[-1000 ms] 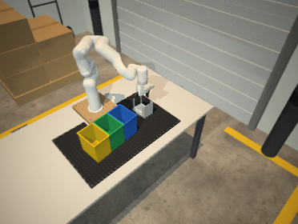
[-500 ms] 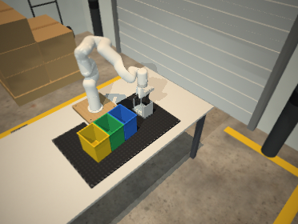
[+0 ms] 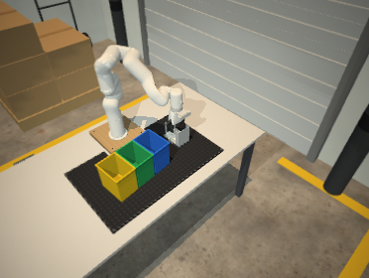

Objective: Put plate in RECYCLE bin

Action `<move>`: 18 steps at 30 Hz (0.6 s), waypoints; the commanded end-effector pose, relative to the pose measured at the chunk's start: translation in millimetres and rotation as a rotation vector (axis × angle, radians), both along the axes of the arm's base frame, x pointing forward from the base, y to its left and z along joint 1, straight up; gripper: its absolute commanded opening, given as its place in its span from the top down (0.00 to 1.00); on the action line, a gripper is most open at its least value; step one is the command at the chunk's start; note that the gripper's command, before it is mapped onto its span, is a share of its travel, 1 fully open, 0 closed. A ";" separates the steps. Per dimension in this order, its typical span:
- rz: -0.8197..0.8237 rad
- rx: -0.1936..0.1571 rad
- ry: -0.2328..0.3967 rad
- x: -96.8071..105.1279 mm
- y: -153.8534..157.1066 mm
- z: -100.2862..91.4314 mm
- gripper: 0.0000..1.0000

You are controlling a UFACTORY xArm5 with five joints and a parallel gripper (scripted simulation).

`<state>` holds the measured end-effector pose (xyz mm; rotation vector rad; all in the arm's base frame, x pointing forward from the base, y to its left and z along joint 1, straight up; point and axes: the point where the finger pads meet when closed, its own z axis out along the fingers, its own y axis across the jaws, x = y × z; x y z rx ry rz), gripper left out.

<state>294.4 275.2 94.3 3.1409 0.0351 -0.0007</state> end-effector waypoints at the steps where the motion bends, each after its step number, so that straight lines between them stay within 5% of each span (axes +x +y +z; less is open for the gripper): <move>1: 0.000 0.003 -0.003 1.2 1.1 -1.8 0.00; 18: 0.000 0.003 -0.003 1.3 1.2 -26.9 0.00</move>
